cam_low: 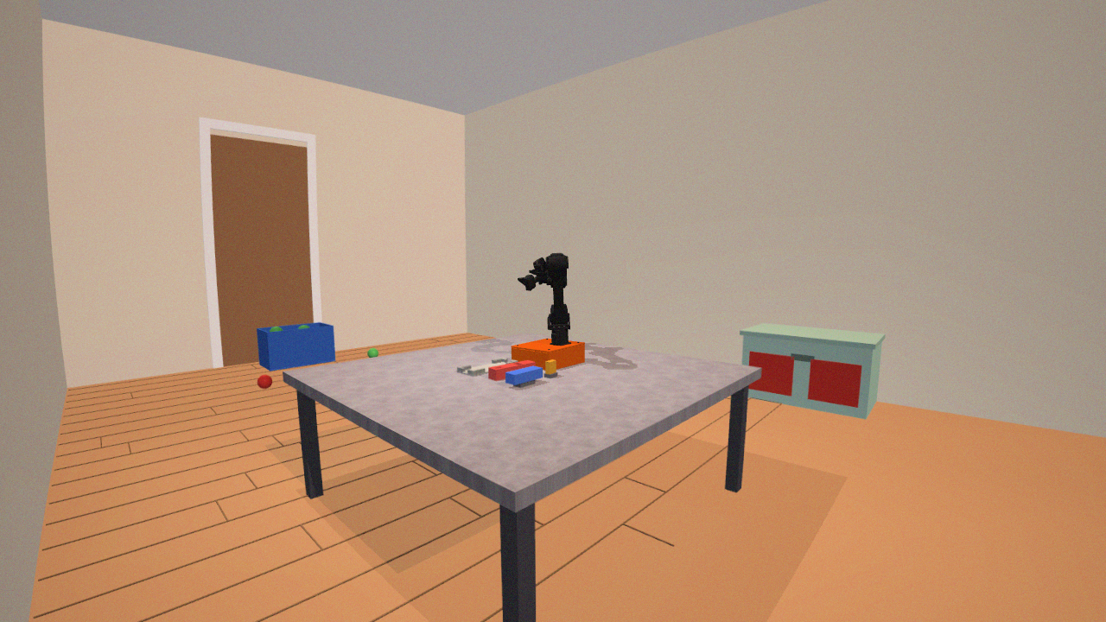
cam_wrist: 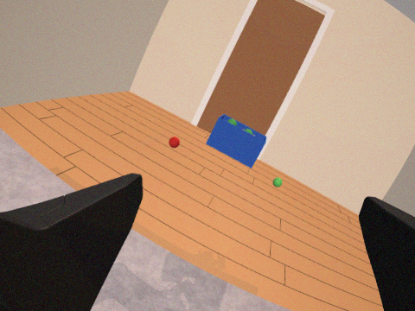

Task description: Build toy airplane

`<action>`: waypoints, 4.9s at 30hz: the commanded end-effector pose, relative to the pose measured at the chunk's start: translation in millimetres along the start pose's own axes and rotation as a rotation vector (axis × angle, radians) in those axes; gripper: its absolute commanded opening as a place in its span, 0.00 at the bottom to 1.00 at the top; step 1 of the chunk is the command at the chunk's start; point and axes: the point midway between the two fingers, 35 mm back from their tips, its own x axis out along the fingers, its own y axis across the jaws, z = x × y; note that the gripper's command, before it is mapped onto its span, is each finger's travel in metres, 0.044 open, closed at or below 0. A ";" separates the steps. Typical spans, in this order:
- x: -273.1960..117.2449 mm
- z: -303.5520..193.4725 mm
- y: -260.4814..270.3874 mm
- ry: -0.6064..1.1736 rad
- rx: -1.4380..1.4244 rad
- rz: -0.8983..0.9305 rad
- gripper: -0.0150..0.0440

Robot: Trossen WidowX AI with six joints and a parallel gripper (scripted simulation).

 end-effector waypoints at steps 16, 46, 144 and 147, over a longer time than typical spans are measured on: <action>86.3 -5.6 231.8 0.416 0.443 0.638 1.00; -213.2 -5.6 457.3 1.092 -0.603 1.270 1.00; -234.9 -63.5 486.4 1.083 -0.688 1.246 0.25; -234.5 -55.0 483.0 1.082 -0.691 1.249 0.25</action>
